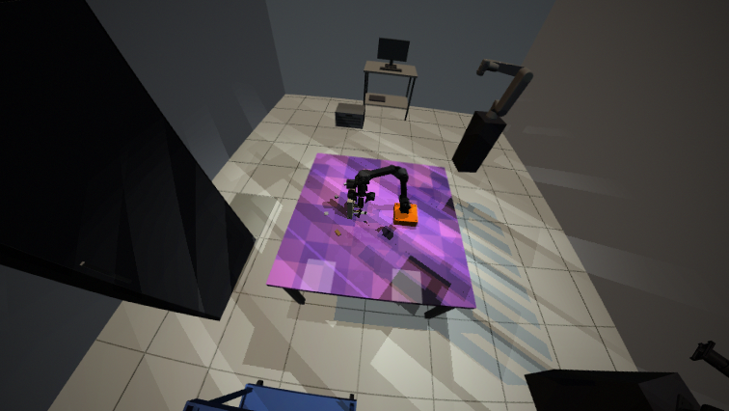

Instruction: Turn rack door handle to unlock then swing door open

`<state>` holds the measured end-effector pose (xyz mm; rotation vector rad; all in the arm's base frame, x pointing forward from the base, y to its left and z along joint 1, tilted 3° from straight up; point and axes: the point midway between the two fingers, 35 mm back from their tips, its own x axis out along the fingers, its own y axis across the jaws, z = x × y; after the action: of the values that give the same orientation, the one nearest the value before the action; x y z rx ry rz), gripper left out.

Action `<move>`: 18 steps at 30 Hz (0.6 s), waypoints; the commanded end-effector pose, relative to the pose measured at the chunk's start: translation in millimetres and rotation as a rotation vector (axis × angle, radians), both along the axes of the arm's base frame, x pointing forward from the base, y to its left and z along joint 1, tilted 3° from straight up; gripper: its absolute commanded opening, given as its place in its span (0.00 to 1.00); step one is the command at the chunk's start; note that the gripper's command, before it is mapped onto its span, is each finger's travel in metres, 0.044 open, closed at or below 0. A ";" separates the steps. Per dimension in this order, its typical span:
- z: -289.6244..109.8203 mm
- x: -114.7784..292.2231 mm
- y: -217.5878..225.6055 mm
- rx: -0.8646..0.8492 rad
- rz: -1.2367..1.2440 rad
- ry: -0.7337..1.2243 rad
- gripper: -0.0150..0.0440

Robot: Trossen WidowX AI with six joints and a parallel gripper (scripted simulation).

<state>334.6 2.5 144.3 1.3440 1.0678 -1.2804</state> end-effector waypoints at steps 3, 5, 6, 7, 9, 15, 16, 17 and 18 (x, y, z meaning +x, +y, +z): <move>-0.3 0.8 -1.3 0.005 -0.173 -0.007 0.76; -0.3 0.8 -1.3 0.005 -0.173 -0.007 0.76; -0.3 0.8 -1.3 0.005 -0.173 -0.007 0.76; -0.3 0.8 -1.3 0.005 -0.173 -0.007 0.76; -0.3 0.8 -1.3 0.005 -0.173 -0.007 0.76; -0.3 0.8 -1.3 0.005 -0.173 -0.007 0.71; -0.3 0.8 -1.3 0.005 -0.173 -0.007 0.69; -0.3 0.8 -1.3 0.005 -0.173 -0.007 0.68; -0.3 0.8 -1.3 0.005 -0.173 -0.007 0.67</move>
<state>335.1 2.1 144.4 1.4672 0.9762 -1.3918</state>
